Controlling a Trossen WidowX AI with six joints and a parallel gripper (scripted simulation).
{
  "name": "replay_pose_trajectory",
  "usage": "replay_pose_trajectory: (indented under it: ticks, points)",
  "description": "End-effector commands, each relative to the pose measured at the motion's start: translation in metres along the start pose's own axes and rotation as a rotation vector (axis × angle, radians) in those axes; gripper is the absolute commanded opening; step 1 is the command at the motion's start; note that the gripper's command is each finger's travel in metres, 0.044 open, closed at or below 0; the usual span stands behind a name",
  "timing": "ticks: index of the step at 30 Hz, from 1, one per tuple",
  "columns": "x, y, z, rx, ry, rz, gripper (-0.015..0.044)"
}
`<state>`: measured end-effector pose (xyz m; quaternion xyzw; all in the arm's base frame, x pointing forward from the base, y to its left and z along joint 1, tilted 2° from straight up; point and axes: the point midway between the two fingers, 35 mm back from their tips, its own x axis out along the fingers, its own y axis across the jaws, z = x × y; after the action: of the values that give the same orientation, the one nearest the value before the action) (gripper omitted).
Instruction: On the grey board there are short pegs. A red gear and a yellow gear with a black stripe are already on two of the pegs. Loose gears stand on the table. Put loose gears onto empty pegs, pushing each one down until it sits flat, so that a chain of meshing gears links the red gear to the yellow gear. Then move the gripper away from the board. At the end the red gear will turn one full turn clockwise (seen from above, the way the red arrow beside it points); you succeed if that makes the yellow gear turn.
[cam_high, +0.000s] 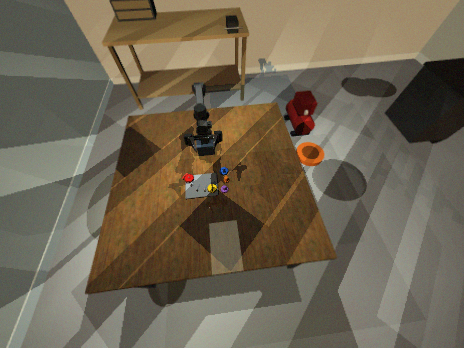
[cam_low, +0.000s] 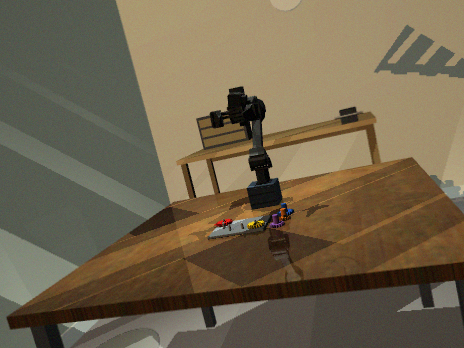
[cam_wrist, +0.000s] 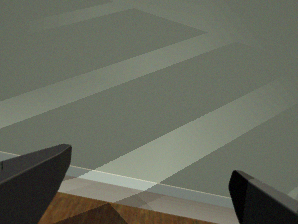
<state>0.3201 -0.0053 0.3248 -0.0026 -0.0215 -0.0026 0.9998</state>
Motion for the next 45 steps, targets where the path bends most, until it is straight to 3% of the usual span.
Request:
replay_pose_trajectory:
  ticks: [1,6,12,18,24,27,45]
  points:
    - [0.002,0.001,-0.002,-0.009,0.011,0.002,0.0426]
    - [0.038,0.016,-0.052,-0.237,0.282,0.083,0.0440]
    - [0.067,0.039,-0.131,-0.563,0.631,0.296,0.0440]
    - [0.070,0.061,-0.211,-0.863,0.928,0.624,0.0440]
    - [0.050,0.079,-0.282,-1.101,1.153,1.065,0.0440]
    - [0.040,0.083,-0.298,-1.144,1.195,1.189,0.0440]
    - [0.041,0.086,-0.318,-1.144,1.195,1.189,0.0440]
